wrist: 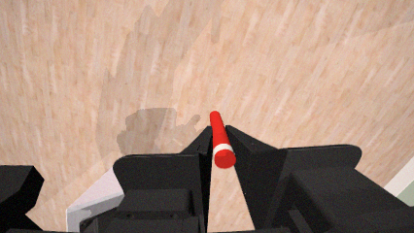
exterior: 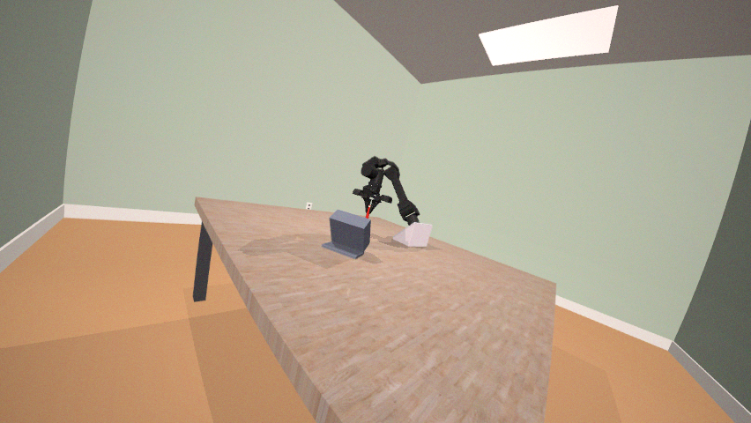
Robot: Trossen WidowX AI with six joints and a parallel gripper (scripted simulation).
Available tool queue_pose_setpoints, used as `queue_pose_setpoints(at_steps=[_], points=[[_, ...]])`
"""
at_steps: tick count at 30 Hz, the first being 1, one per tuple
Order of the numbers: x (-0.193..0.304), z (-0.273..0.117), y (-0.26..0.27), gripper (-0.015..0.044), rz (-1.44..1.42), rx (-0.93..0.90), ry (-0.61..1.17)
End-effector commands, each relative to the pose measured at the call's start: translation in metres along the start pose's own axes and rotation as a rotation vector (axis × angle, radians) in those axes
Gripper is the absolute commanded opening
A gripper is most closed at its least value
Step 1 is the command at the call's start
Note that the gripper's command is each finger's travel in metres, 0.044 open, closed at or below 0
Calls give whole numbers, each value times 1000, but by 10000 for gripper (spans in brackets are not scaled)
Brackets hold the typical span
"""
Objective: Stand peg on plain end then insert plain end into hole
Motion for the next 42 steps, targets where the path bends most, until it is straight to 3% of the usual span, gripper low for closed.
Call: queue_pose_setpoints(at_steps=[1, 42], points=[[-3, 3, 4, 0, -14, -13, -24], [-43, 16, 29, 0, -95, -57, -299]])
Point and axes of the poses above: the point midway between the two fingers, 35 mm back from their tips, its own z axis out along the fingers, its own y axis across the jaws, x = y × z, the point moved 2 cm from there along -z, back along the fingers, and after that the axes turned 3 degrees about -z, right-handed, at the moved point
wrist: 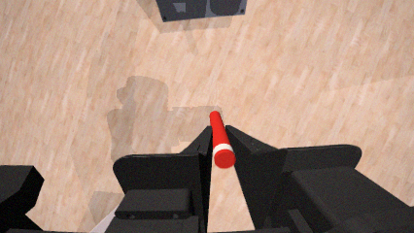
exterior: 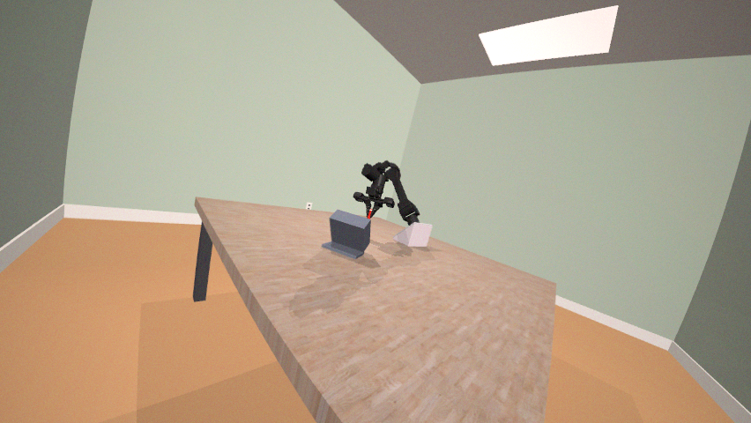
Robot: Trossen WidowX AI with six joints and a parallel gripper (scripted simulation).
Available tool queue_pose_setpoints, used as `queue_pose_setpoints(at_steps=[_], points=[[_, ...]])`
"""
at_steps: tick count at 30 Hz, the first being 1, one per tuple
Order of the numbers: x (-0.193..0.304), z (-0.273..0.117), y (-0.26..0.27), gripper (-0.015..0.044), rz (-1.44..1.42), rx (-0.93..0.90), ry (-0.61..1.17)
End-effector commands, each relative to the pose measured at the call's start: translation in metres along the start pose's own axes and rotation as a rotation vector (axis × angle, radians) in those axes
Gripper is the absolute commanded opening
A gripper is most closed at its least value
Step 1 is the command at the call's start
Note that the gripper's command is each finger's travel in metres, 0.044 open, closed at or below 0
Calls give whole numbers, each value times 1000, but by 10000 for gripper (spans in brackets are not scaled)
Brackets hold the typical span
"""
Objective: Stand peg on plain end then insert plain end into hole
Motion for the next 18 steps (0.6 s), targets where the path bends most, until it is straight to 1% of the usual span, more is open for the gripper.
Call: queue_pose_setpoints(at_steps=[1, 18], points=[[-2, 2, 3, 0, -16, -6, -29], [-17, 8, 9, 0, -61, 0, -151]])
Point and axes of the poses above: the point midway between the two fingers, 35 mm back from their tips, its own z axis out along the fingers, its own y axis across the jaws, x = y × z, the point moved 2 cm from there along -z, back along the fingers, and after that the axes turned 3 degrees about -z, right-handed, at the moved point
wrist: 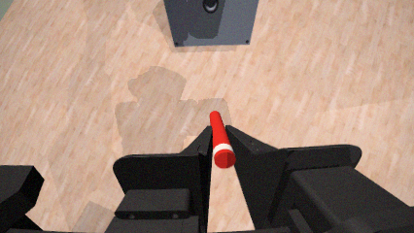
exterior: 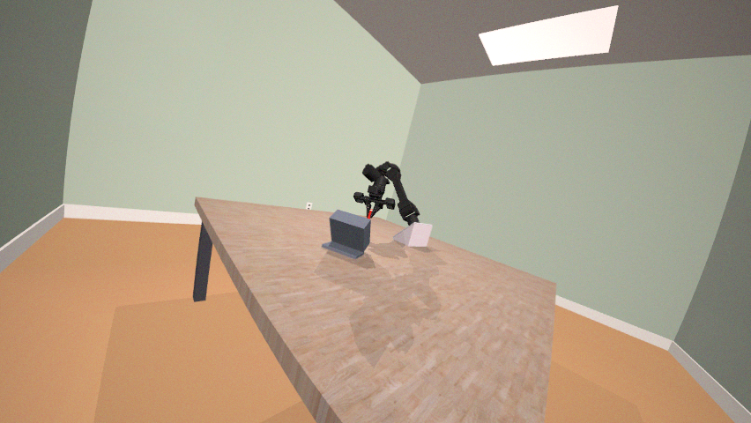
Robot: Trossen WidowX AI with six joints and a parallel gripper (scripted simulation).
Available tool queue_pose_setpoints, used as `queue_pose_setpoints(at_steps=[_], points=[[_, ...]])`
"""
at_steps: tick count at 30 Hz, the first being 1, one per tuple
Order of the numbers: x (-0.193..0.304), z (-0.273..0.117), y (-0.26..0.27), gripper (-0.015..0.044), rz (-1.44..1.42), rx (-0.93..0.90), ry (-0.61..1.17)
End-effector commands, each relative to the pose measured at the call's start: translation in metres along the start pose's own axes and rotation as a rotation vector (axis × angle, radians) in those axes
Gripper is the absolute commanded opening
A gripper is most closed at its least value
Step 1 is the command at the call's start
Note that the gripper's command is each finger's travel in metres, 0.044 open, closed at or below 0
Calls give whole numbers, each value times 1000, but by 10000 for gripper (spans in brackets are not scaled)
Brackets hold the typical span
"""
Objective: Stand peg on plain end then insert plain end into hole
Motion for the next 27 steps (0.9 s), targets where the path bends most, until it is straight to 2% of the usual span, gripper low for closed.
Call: queue_pose_setpoints(at_steps=[1, 27], points=[[-2, 2, 3, 0, -18, -2, -30], [-23, 7, 8, 0, -99, 37, -218]])
Point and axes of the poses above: the point midway between the two fingers, 35 mm back from their tips, its own z axis out along the fingers, its own y axis across the jaws, x = y × z, the point moved 2 cm from there along -z, back along the fingers, and after that the axes turned 3 degrees about -z, right-handed, at the moved point
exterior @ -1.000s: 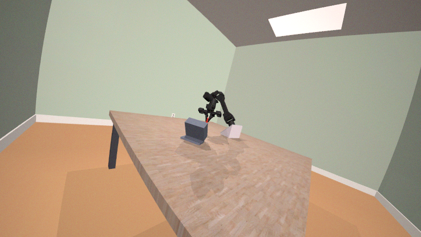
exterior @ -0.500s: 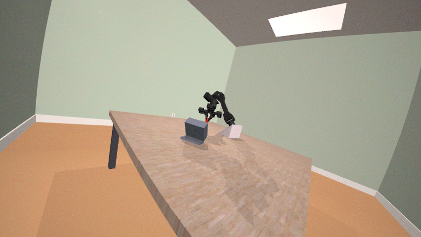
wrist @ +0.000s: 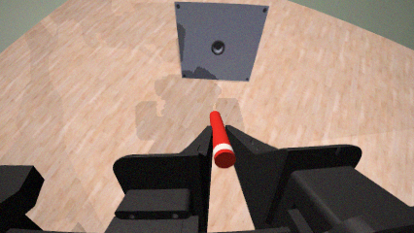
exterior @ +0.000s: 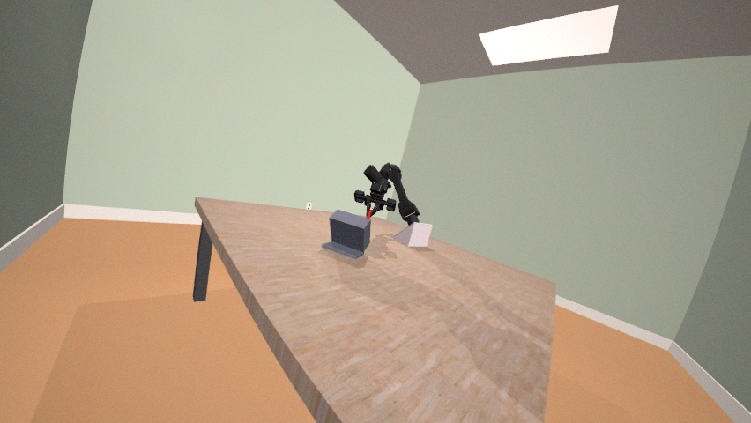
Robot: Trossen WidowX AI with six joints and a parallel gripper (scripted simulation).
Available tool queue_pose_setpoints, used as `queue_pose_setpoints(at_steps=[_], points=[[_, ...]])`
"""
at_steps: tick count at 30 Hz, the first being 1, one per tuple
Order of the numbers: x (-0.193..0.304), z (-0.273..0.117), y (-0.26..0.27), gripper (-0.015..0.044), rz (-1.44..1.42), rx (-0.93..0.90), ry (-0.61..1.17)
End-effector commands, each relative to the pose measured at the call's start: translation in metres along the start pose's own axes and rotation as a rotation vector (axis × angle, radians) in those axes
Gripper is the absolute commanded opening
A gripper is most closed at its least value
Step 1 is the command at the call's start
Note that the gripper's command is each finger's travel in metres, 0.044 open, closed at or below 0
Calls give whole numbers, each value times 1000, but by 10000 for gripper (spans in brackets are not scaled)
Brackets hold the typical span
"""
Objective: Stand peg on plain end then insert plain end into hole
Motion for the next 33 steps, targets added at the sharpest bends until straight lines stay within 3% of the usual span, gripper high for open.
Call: queue_pose_setpoints(at_steps=[1, 33], points=[[-2, 1, 2, 0, -20, 4, -31], [-24, 11, 1, 0, -105, 67, -195]])
Point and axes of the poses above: the point midway between the two fingers, 35 mm back from their tips, its own z axis out along the fingers, its own y axis across the jaws, x = y × z, the point moved 2 cm from there along -z, back along the fingers, and after that the axes turned 3 degrees about -z, right-handed, at the moved point
